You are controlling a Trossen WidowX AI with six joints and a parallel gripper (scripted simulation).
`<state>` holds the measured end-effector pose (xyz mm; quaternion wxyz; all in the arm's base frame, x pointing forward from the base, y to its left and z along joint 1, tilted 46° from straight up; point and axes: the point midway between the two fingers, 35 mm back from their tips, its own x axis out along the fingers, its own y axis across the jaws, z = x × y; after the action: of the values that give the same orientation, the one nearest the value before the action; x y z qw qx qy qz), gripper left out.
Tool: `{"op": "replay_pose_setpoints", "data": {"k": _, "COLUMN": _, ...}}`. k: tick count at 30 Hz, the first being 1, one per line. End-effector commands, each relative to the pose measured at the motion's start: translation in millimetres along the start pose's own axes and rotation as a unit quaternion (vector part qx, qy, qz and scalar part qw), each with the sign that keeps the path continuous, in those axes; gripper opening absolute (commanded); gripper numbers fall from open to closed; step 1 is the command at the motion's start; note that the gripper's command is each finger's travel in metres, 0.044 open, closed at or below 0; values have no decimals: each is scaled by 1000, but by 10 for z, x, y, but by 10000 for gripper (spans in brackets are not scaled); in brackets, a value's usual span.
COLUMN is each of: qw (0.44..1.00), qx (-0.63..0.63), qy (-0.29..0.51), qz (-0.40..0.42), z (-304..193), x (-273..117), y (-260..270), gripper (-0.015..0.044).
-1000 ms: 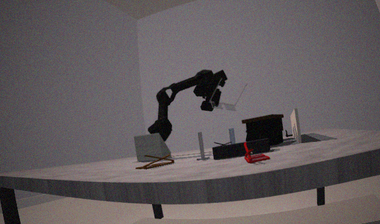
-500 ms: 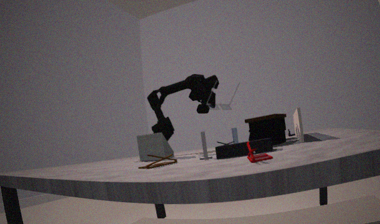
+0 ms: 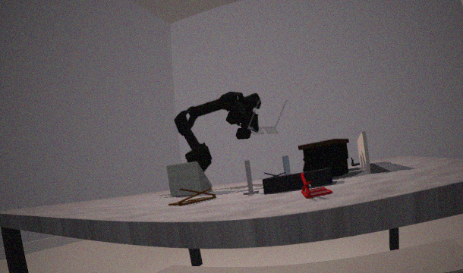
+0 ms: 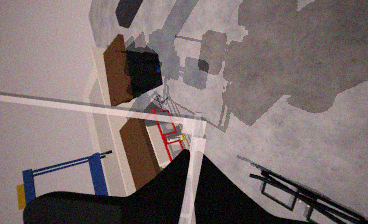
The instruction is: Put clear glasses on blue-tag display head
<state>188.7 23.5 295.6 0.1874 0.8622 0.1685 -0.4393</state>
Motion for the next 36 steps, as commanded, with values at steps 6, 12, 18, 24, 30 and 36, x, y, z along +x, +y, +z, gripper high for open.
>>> {"op": "replay_pose_setpoints", "data": {"k": 6, "qw": 1000, "qx": -2, "qy": 1, "qz": 0, "z": -5, "x": 0, "y": 1, "gripper": 0}}
{"op": "replay_pose_setpoints", "data": {"k": 12, "qw": 1000, "qx": -2, "qy": 1, "qz": 0, "z": -5, "x": 0, "y": 1, "gripper": 0}}
{"op": "replay_pose_setpoints", "data": {"k": 18, "qw": 1000, "qx": -2, "qy": 1, "qz": 0, "z": -5, "x": 0, "y": 1, "gripper": 0}}
{"op": "replay_pose_setpoints", "data": {"k": 24, "qw": 1000, "qx": -15, "qy": -12, "qz": -8, "z": -2, "x": 80, "y": 34, "gripper": 0}}
{"op": "replay_pose_setpoints", "data": {"k": 30, "qw": 996, "qx": -56, "qy": -51, "qz": -42, "z": 38, "x": 355, "y": 156, "gripper": 0}}
{"op": "replay_pose_setpoints", "data": {"k": 36, "qw": 989, "qx": -93, "qy": -81, "qz": -85, "z": 121, "x": 629, "y": 289, "gripper": 0}}
